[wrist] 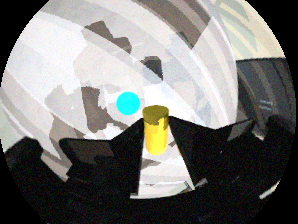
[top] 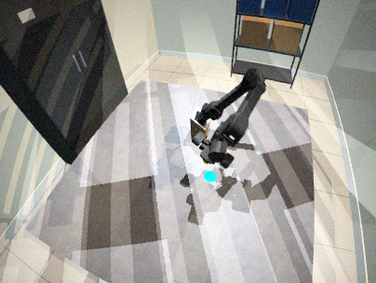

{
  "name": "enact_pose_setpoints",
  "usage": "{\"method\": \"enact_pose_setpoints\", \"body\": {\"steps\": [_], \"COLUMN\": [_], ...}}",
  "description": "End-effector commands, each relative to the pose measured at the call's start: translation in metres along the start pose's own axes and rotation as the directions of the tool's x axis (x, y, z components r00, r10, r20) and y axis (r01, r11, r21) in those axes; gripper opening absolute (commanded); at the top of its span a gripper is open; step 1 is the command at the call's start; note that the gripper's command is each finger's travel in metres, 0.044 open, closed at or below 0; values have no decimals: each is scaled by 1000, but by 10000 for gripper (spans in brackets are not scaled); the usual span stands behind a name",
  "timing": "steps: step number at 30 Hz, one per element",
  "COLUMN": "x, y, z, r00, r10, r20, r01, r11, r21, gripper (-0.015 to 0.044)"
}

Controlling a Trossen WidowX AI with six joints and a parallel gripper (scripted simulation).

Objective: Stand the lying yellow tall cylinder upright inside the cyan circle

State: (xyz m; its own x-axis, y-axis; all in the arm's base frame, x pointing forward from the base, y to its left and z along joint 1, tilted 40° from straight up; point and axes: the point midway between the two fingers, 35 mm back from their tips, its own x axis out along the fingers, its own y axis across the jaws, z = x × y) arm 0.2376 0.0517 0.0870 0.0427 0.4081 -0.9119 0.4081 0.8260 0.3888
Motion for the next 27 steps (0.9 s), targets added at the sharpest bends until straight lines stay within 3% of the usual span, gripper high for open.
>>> {"method": "enact_pose_setpoints", "body": {"steps": [1, 27], "x": [1, 12], "y": [-1, -6], "z": [-1, -4], "r00": [999, 983], "r10": [-25, -136], "r20": [24, 127], "r01": [25, 139], "r11": [1000, 990], "r21": [-1, -16], "gripper": [105, 105]}}
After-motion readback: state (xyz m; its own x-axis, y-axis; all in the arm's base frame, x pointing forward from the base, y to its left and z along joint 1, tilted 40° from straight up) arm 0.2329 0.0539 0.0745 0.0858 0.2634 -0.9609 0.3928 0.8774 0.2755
